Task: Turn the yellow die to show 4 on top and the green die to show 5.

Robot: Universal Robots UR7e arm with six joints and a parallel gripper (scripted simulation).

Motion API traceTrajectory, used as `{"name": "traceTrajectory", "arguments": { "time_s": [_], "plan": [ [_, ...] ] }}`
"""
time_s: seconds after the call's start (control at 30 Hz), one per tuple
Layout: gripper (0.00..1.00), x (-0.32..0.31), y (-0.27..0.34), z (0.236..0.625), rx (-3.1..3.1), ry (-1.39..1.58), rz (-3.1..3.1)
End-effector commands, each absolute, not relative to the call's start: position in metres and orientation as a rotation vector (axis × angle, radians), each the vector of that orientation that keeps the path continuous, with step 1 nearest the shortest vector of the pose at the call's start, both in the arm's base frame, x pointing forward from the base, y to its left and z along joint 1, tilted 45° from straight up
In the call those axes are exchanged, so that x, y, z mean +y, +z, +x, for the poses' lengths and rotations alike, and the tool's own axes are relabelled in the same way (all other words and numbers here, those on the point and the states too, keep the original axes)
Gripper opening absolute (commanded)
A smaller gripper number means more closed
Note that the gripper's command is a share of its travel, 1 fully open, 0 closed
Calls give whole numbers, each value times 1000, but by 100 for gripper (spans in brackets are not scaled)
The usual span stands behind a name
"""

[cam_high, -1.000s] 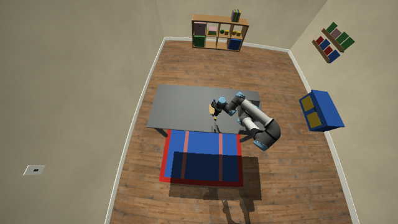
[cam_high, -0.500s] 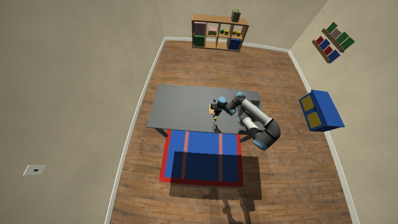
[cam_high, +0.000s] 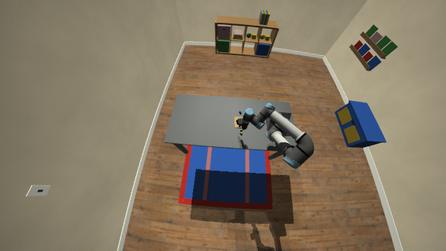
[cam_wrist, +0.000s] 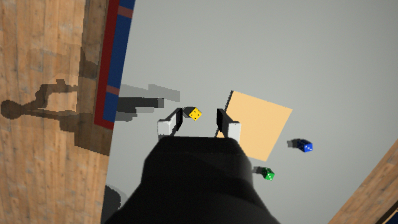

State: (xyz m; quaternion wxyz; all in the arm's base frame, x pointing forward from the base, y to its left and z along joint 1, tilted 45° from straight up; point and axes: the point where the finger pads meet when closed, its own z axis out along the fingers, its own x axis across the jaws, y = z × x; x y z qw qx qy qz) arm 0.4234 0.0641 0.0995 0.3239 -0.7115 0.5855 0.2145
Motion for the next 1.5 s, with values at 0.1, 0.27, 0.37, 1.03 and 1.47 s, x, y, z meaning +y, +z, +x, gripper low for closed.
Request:
{"name": "traceTrajectory", "arguments": {
  "time_s": [0.1,0.27,0.37,1.03,1.47],
  "plan": [
    [100,67,99,420,1323,467,-1994],
    [100,70,99,417,1158,395,-2077],
    [100,71,99,415,1069,356,-2117],
    [100,76,96,406,715,203,-2239],
    [100,76,96,404,649,174,-2257]
  ]
}}
